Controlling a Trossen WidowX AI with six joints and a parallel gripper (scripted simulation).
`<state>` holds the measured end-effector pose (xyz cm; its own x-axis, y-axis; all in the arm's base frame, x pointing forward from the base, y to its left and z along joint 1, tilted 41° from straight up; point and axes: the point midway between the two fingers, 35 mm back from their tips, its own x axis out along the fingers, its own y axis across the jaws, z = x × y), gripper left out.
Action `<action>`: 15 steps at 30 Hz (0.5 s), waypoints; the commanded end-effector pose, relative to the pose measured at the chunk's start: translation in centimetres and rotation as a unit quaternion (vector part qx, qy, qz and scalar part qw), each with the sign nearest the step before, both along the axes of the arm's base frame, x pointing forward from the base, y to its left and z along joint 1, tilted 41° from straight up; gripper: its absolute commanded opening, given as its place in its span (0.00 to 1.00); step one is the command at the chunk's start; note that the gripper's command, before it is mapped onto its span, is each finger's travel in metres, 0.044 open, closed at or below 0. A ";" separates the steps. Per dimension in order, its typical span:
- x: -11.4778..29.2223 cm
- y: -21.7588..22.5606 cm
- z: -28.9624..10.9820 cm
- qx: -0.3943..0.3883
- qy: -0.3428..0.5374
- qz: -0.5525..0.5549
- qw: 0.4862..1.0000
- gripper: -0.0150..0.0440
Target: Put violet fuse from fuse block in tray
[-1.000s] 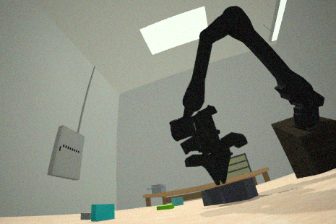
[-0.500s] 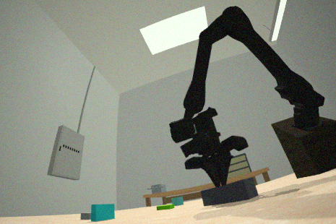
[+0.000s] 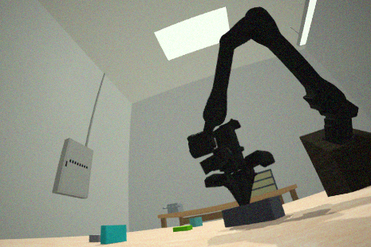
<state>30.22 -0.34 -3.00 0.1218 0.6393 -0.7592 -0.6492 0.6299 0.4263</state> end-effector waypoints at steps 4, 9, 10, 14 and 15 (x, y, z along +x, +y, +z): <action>0.0 0.0 0.0 0.000 0.000 0.000 1.000 0.25; 0.0 -0.1 0.1 0.000 0.000 0.000 1.000 0.25; 0.0 -0.2 0.2 0.000 0.000 0.000 1.000 0.25; 0.0 -0.3 0.3 0.000 0.000 0.000 1.000 0.25; 0.0 -0.3 0.3 0.000 0.000 0.000 1.000 0.25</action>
